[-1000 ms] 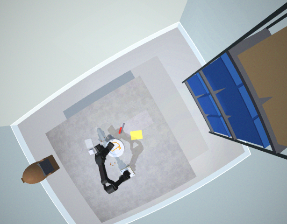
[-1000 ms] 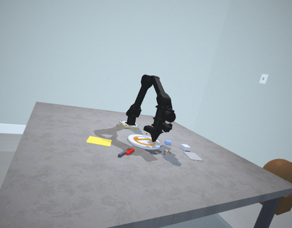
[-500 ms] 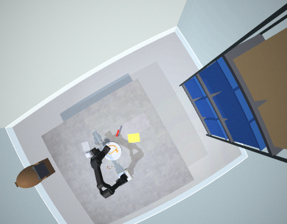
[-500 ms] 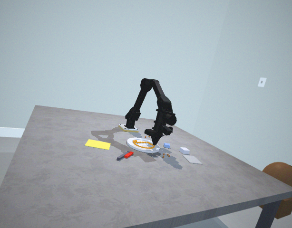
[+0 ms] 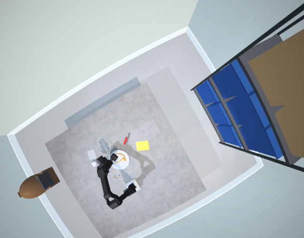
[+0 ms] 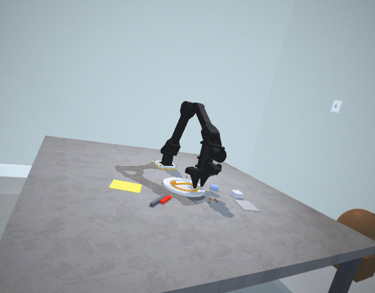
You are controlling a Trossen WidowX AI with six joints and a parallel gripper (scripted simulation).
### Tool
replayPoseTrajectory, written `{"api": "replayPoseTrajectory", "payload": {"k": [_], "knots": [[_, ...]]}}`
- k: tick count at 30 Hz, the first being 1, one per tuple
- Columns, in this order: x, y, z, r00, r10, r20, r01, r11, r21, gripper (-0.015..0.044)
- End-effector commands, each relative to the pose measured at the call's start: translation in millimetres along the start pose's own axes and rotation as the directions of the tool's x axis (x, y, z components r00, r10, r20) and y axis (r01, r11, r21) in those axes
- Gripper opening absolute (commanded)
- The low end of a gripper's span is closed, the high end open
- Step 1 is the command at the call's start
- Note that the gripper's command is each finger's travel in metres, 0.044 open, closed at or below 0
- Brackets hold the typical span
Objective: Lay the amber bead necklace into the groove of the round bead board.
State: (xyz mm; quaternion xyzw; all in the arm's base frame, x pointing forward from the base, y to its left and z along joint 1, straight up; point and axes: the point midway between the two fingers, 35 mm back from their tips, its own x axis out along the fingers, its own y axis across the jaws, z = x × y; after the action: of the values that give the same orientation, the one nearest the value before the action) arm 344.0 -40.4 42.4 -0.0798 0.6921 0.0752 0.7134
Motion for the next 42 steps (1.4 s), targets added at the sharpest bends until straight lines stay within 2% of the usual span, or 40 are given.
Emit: {"api": "replayPoseTrajectory", "payload": {"k": [1, 4, 24, 31, 36, 41, 42], "knots": [[-3, 0, 0, 1.0, -0.001, 0.0, 0.001, 1.0, 0.002, 0.0368], [-1, 0, -1, 1.0, 0.001, -0.004, -0.001, 1.0, 0.0, 0.044], [-5, 0, -1, 1.0, -0.001, -0.002, 0.001, 1.0, 0.003, 0.044], [-36, -3, -10, 1.0, -0.001, -0.002, 0.001, 0.978, -0.206, 0.0256], [-37, -3, -11, 1.0, -0.001, -0.002, 0.001, 0.977, -0.213, 0.0125], [-22, -3, -11, 1.0, -0.001, -0.002, 0.001, 0.977, -0.213, 0.012], [-30, -3, -10, 1.0, -0.001, 0.001, 0.001, 0.979, -0.205, 0.012]]}}
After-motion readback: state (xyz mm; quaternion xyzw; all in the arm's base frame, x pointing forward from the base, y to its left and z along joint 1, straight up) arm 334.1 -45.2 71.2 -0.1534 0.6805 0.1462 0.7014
